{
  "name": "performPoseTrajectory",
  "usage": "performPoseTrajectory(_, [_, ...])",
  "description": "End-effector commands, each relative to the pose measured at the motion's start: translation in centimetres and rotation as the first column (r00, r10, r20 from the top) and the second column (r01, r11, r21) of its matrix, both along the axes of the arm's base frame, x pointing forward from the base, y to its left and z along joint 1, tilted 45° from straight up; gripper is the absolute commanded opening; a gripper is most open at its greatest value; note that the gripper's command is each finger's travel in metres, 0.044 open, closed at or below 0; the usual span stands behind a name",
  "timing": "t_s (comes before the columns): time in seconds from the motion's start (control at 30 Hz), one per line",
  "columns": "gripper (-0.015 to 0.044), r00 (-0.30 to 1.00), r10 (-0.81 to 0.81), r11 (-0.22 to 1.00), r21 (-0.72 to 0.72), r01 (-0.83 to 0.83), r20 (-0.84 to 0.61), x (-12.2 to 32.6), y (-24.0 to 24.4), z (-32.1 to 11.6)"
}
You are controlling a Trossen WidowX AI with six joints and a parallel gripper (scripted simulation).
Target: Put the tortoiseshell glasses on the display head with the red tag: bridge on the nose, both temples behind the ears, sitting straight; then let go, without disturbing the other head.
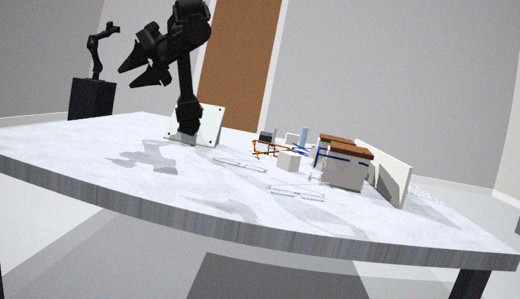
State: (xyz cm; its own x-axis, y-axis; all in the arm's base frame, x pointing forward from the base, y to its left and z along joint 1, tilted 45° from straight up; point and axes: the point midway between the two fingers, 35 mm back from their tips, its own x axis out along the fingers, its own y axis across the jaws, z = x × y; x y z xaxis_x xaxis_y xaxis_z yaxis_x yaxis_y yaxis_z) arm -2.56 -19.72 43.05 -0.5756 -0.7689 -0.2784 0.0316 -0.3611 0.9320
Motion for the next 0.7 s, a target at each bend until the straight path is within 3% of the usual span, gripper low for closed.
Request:
performPoseTrajectory(0.0, [0.0426, 1.0, 0.0, 1.0, 0.0, 0.0, 0.0, 0.0, 0.0, 0.0])
performPoseTrajectory(0.23, [0.044, 1.0, 0.0, 1.0, 0.0, 0.0, 0.0, 0.0, 0.0, 0.0])
performPoseTrajectory(0.37, [0.0335, 0.997, 0.076, 0.996, 0.053, -0.074, -0.03, 2.0, -1.0, -0.9])
performPoseTrajectory(0.53, [0.0204, 0.93, 0.347, 0.919, 0.241, -0.312, -0.119, 9.3, -3.0, -4.4])
performPoseTrajectory(0.67, [0.02, 0.822, 0.554, 0.797, 0.37, -0.476, -0.135, 15.6, -3.0, -7.5])
